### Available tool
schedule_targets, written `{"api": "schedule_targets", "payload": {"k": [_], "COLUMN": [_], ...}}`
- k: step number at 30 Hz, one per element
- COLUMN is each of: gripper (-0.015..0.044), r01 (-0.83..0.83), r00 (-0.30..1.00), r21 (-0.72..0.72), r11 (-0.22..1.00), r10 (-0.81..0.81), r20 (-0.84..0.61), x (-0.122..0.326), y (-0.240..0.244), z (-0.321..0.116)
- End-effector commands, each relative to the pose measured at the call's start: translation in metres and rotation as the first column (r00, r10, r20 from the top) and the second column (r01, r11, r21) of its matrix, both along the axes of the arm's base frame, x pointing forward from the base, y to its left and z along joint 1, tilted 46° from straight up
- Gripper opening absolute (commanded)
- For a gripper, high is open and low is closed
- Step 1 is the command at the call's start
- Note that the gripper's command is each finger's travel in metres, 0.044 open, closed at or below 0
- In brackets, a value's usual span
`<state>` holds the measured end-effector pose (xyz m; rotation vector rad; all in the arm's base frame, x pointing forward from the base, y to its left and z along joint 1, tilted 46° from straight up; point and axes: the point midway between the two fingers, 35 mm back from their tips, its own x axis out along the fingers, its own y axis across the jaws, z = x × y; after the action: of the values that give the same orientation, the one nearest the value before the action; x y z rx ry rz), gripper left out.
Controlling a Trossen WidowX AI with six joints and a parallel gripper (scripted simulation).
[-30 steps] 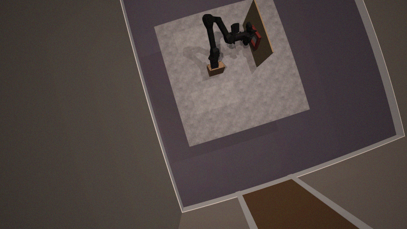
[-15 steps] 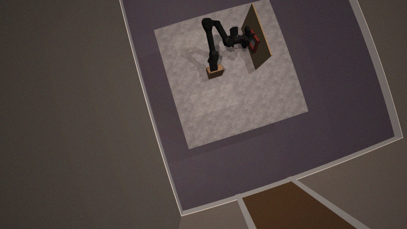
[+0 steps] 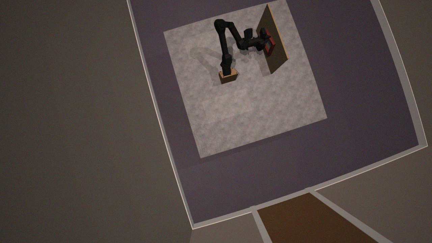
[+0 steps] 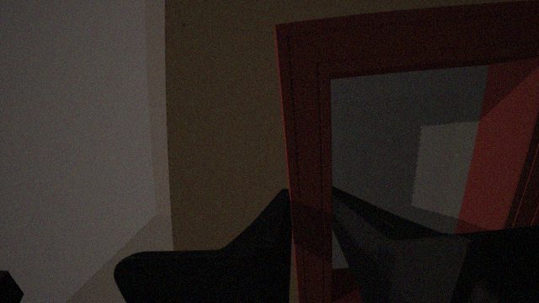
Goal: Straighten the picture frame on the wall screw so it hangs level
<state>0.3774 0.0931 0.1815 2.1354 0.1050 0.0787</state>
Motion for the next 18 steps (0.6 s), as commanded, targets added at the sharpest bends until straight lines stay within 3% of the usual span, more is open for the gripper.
{"api": "schedule_targets", "payload": {"k": [1, 18], "gripper": [0.0000, 0.0000], "r01": [-0.003, -0.004], "r00": [1.000, 1.000], "r21": [0.025, 0.110], "r11": [1.000, 0.994], "r10": [0.003, 0.006], "r20": [-0.002, -0.010], "x": [0.0000, 0.0001], "y": [0.0001, -0.0003], "z": [-0.0001, 0.0002]}}
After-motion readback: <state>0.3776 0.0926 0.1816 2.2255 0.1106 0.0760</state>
